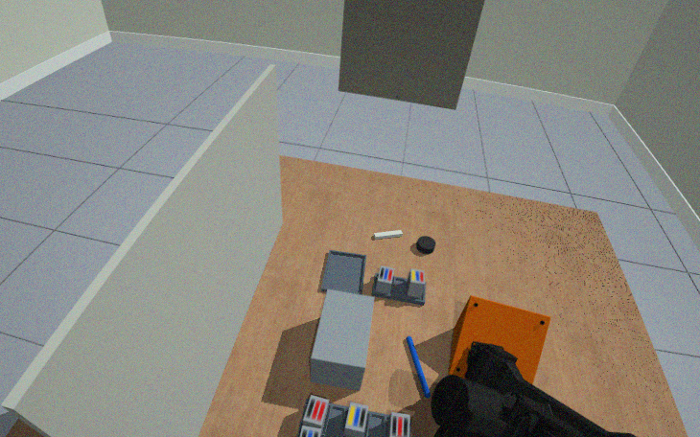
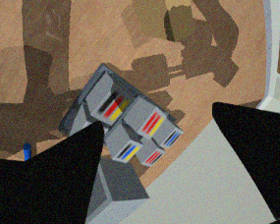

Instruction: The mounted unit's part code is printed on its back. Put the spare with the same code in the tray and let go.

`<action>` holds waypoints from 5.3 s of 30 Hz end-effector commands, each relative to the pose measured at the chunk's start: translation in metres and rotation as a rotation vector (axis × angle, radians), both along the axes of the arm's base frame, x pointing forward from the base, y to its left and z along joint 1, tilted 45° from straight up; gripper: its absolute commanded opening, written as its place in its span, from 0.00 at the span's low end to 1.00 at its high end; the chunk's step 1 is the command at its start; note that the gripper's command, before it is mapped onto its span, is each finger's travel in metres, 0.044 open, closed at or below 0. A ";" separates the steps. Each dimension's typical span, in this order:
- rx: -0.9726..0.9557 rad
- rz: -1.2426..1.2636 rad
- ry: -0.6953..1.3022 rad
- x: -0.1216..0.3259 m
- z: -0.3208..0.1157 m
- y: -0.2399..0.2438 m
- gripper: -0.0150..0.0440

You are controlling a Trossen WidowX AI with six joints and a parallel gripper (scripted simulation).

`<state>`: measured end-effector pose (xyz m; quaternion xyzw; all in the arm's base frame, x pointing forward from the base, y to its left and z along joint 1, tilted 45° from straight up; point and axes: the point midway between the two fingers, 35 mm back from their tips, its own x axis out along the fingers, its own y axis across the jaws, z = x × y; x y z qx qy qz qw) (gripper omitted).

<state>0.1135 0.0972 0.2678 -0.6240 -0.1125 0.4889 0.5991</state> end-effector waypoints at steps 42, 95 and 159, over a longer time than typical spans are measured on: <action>0.578 -1.081 1.560 0.221 -0.072 -0.140 1.00; 0.100 -0.301 1.011 0.035 -0.031 0.012 0.76; 0.107 -0.291 1.013 0.038 -0.081 0.063 0.25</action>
